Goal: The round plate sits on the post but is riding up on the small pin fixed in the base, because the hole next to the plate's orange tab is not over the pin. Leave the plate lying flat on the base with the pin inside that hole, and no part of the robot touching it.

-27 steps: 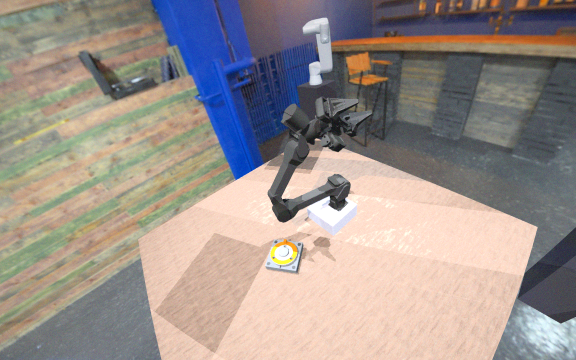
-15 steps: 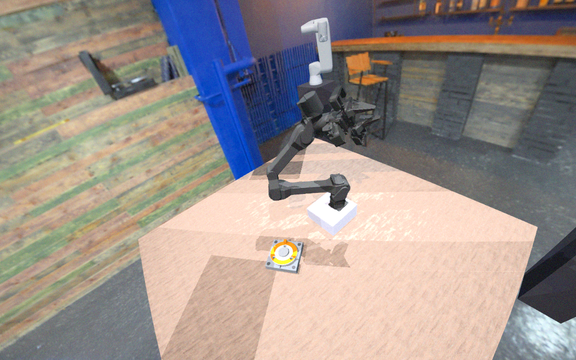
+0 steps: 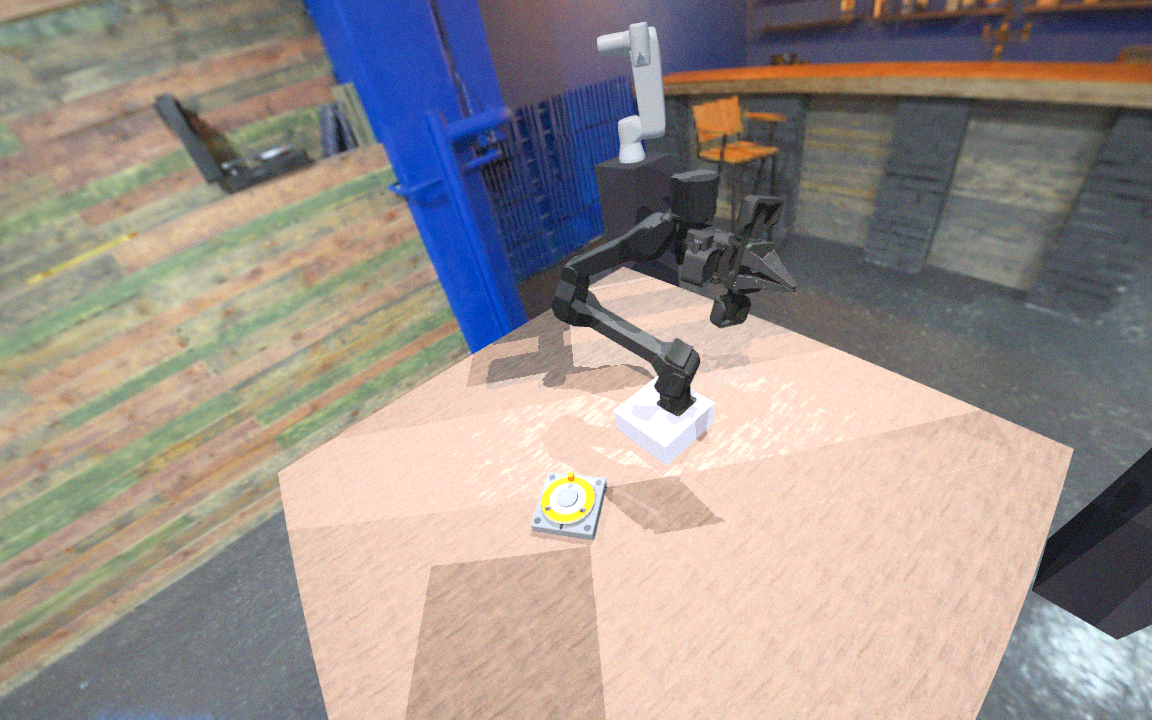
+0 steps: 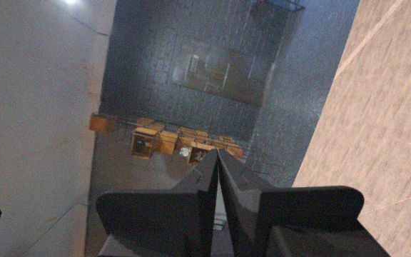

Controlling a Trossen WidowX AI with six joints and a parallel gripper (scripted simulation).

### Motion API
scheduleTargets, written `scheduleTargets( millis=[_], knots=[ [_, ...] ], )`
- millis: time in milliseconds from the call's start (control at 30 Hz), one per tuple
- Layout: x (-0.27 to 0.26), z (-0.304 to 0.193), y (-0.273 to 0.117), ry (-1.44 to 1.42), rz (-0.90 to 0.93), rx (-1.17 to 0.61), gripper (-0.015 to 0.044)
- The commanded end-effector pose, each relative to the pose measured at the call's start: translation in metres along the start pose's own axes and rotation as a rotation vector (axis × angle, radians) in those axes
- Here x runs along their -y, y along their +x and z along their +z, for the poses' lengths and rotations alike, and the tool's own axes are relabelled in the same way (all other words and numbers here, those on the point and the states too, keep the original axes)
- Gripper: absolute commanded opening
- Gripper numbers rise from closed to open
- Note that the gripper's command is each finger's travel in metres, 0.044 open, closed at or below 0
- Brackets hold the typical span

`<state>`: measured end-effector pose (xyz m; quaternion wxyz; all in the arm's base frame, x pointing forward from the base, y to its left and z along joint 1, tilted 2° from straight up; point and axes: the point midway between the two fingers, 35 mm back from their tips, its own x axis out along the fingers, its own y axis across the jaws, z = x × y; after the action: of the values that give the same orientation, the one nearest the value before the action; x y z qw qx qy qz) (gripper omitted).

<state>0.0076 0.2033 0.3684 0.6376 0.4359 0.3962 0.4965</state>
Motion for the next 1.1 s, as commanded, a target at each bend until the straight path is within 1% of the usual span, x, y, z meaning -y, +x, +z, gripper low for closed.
scheduleTargets(
  millis=[0,133,200,300,400,467,533,667,767,933,1000,1067],
  knots=[
    [0.021,0.010,0.022,-0.140,-0.132,0.068,0.0000],
    [0.055,0.033,0.045,-0.289,-0.321,0.136,0.0000],
    [0.061,0.037,0.047,-0.310,-0.355,0.144,0.0000],
    [0.089,0.058,0.057,-0.388,-0.501,0.168,0.0000],
    [0.120,0.081,0.061,-0.449,-0.661,0.175,0.0000],
    [0.127,0.087,0.061,-0.458,-0.695,0.175,0.0000],
    [0.147,0.102,0.060,-0.479,-0.790,0.169,0.0000],
    [0.191,0.134,0.047,-0.494,-0.992,0.134,0.0000],
    [0.208,0.145,0.039,-0.487,-1.064,0.112,0.0000],
    [0.263,0.176,0.003,-0.419,-1.278,0.014,0.0000],
    [0.270,0.179,-0.002,-0.406,-1.300,-0.001,0.0000],
    [0.288,0.186,-0.019,-0.364,-1.358,-0.043,0.0000]
  ],
)
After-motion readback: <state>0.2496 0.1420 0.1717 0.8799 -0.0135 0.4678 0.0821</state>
